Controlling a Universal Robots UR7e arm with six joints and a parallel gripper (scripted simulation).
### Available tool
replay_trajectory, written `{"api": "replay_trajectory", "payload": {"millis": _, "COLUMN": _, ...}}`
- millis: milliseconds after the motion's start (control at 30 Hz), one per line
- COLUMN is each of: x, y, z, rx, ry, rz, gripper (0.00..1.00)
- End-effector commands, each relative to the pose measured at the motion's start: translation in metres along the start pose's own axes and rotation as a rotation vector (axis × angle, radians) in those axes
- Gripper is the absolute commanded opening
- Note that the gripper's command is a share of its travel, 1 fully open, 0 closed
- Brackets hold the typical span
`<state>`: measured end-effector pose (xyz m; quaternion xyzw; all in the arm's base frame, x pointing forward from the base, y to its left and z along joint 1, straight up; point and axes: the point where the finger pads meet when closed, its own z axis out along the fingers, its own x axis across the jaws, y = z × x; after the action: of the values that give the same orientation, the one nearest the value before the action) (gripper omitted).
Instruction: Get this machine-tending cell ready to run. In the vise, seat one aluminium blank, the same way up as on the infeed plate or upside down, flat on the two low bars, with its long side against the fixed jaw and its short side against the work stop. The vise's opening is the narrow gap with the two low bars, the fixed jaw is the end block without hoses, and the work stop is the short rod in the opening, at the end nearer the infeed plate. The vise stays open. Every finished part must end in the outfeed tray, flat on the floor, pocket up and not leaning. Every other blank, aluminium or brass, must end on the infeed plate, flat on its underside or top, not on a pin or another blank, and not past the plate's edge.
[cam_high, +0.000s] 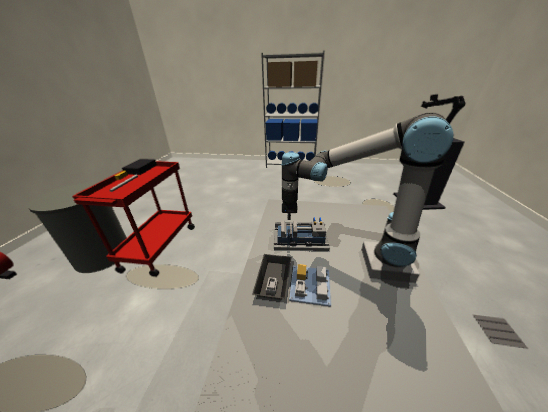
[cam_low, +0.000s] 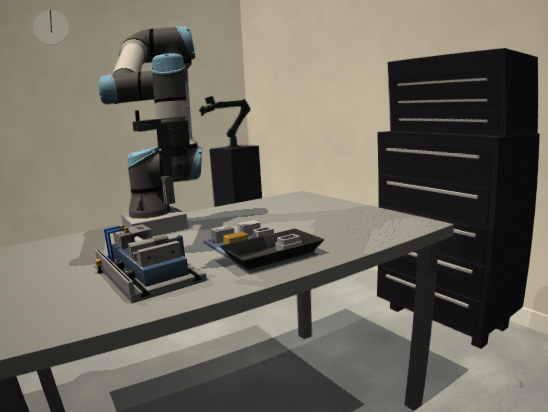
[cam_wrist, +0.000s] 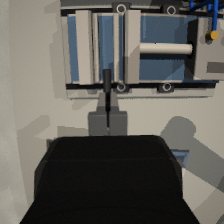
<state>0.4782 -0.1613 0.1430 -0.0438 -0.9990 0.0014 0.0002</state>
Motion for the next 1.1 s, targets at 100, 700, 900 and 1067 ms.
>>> {"api": "replay_trajectory", "payload": {"millis": 100, "x": 0.0, "y": 0.0, "z": -0.001, "rx": 0.001, "ry": -0.001, "rz": 0.0, "gripper": 0.0}}
{"api": "replay_trajectory", "payload": {"millis": 700, "x": -0.003, "y": 0.019, "z": -0.001, "rx": 0.001, "ry": -0.001, "rz": 0.007, "gripper": 0.0}}
{"api": "replay_trajectory", "payload": {"millis": 900, "x": -0.006, "y": 0.076, "z": -0.001, "rx": 0.0, "ry": -0.001, "rz": 0.03, "gripper": 0.0}}
{"api": "replay_trajectory", "payload": {"millis": 1067, "x": -0.003, "y": 0.128, "z": -0.001, "rx": 0.0, "ry": -0.001, "rz": 0.05, "gripper": 0.0}}
